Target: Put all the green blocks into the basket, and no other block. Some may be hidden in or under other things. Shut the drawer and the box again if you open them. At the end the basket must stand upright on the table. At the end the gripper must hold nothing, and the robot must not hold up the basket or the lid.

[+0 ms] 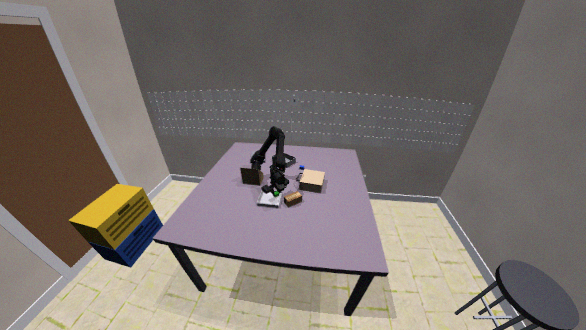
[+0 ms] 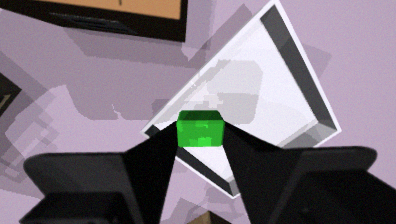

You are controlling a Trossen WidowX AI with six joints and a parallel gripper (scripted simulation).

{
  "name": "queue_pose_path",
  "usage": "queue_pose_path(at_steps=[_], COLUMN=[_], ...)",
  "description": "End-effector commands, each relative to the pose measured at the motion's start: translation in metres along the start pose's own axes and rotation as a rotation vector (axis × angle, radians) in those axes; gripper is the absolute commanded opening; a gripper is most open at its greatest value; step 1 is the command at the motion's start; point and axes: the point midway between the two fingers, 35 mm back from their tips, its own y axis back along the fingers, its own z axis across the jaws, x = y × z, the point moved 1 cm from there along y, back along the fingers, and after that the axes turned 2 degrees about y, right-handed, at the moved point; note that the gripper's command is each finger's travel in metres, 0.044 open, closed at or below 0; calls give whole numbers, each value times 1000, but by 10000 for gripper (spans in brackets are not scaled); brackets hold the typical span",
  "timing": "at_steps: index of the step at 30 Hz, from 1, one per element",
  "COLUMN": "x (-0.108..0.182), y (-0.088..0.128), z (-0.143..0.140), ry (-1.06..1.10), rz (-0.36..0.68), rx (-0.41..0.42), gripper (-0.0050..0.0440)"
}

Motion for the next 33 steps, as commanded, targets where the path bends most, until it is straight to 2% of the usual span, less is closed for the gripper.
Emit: queue_pose_path(at_steps=[1,14,15,26,33], x=[5,5,5,5,4], y=[-9,-10,-10,-10,36], z=[-1,-1,-1,-1,-1], ry=[-11,-11,-11,-11,-11], rz=[20,20,20,20,20], rx=[-5,-5,-5,-5,-5], gripper=[0,0,250,250,250])
